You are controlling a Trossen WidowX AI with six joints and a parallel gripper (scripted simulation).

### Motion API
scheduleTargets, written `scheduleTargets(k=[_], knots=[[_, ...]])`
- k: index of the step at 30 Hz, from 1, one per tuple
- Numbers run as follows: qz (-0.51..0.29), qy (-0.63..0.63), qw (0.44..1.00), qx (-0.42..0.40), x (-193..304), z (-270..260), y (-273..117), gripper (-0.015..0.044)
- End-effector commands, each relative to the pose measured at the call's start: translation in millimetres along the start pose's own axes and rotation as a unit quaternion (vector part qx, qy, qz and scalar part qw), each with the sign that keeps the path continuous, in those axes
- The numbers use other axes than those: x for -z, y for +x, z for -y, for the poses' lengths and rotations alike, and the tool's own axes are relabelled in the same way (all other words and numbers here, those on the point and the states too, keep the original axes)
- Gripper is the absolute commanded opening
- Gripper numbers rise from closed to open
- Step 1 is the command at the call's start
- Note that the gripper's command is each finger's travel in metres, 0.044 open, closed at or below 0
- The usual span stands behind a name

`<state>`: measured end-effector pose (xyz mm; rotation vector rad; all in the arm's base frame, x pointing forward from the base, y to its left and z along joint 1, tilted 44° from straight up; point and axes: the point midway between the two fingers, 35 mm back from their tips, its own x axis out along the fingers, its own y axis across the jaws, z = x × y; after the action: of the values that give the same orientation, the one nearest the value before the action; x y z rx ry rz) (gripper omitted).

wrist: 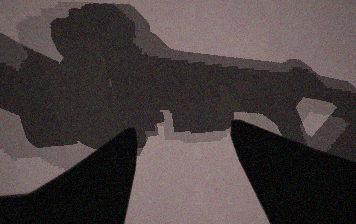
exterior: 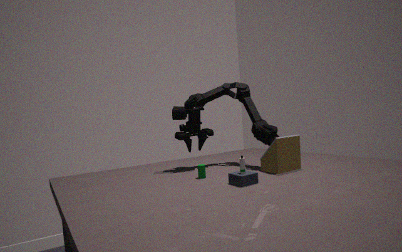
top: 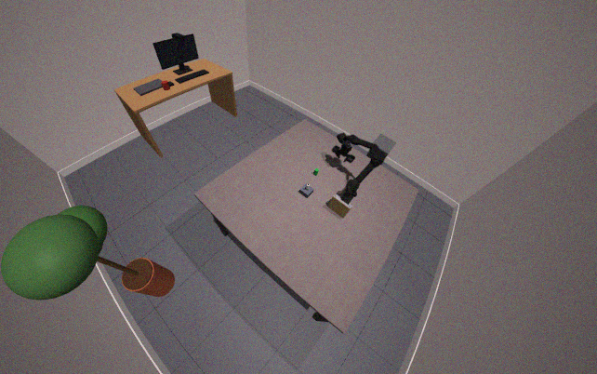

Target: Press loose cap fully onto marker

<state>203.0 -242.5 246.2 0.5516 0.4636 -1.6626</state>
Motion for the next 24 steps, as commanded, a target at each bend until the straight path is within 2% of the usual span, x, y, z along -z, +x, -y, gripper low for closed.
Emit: scheduleTargets(k=[1,5,11,16,20,24], knots=[[-0.033,-0.148,0.988,-0.025,46,-37,-13,0.0253],[-0.057,-0.334,0.939,-0.047,109,-68,-35,0.0253],[-0.063,-0.563,0.822,-0.063,195,-86,-72,0.0253],[-0.062,-0.569,0.817,-0.063,198,-87,-72,0.0253],[-0.062,-0.569,0.818,-0.063,203,-88,-41,0.0253],[-0.062,-0.569,0.818,-0.063,204,-88,-38,0.0253]])
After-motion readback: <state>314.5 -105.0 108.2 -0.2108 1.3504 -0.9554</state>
